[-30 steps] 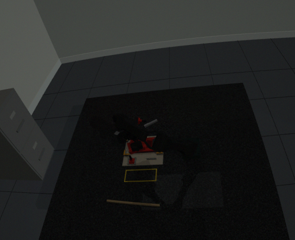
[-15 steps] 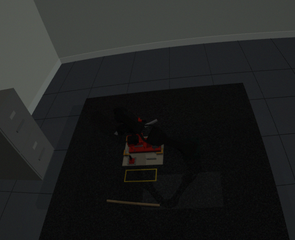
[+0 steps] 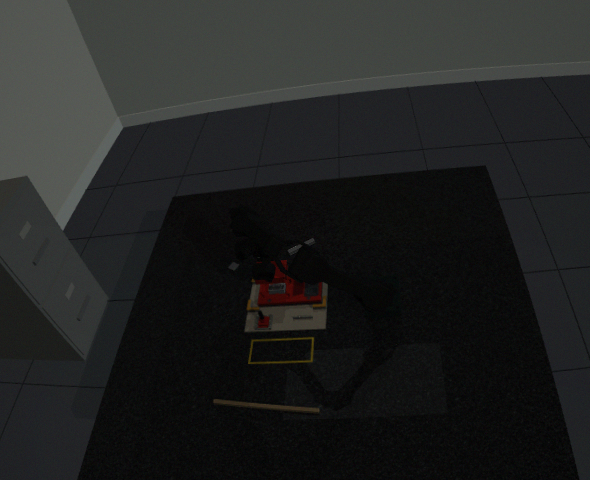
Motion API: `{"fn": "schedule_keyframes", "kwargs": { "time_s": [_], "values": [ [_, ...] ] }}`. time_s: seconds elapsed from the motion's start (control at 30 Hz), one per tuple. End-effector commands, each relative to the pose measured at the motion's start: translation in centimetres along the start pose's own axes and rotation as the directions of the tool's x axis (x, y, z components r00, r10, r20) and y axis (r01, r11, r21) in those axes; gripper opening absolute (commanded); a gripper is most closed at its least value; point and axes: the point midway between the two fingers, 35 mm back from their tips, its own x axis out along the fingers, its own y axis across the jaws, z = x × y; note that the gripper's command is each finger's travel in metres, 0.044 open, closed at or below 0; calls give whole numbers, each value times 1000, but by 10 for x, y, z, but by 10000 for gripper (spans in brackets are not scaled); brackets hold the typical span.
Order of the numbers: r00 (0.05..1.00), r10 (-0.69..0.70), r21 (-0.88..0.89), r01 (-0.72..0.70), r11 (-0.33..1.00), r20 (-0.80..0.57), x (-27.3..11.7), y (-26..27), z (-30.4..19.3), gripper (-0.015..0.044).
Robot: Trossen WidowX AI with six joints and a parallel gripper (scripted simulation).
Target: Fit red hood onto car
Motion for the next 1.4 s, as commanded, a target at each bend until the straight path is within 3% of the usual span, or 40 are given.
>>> {"fn": "schedule_keyframes", "kwargs": {
  "time_s": [0.0, 0.33, 1.37],
  "values": [
    [1000, 3, 6, -3, 1000, -4, 9, 0, -1, 0],
    [1000, 5, 6, -5, 1000, -3, 47, -2, -4, 0],
    [1000, 5, 6, -5, 1000, -3, 48, -2, -4, 0]
  ]
}}
